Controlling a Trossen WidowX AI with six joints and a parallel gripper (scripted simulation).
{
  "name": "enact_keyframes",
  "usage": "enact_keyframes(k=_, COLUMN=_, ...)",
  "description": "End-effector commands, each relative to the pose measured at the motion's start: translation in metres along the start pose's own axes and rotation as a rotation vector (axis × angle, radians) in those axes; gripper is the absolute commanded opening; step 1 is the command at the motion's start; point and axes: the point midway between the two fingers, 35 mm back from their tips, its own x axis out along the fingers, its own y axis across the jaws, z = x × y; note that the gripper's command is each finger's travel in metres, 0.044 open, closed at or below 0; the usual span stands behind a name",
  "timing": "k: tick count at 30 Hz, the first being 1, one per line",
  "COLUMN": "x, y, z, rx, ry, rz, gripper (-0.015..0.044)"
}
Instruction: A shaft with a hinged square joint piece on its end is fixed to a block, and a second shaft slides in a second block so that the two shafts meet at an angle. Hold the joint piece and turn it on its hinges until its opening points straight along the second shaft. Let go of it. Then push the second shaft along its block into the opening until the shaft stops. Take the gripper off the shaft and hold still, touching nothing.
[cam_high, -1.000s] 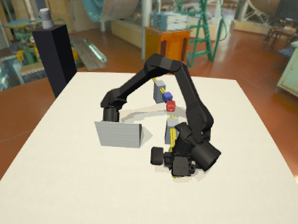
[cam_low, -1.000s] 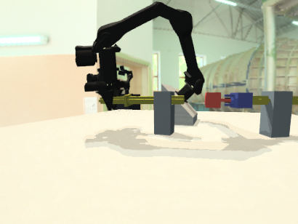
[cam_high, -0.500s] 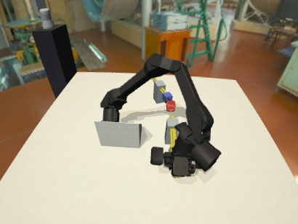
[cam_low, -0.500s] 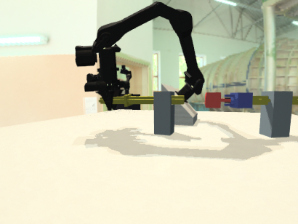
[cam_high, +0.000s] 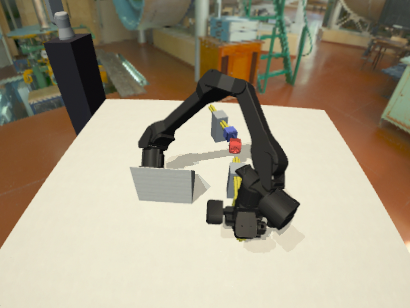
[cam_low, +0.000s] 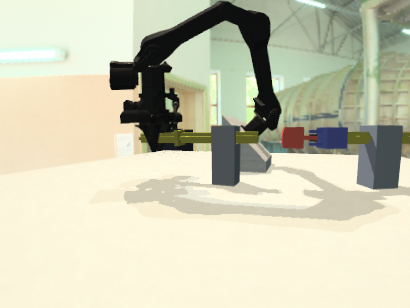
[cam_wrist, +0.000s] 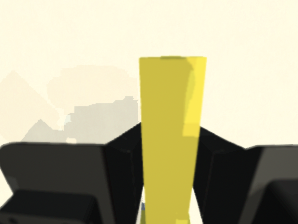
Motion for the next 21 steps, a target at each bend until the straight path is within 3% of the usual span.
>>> enact_keyframes(k=1, x=0.000, y=0.000, z=-0.005, rx=0.005, ry=0.000, rz=0.020, gripper=0.0000)
enact_keyframes(k=21, x=0.000, y=0.000, z=-0.035, rx=0.006, ry=0.002, rz=0.043, gripper=0.0000)
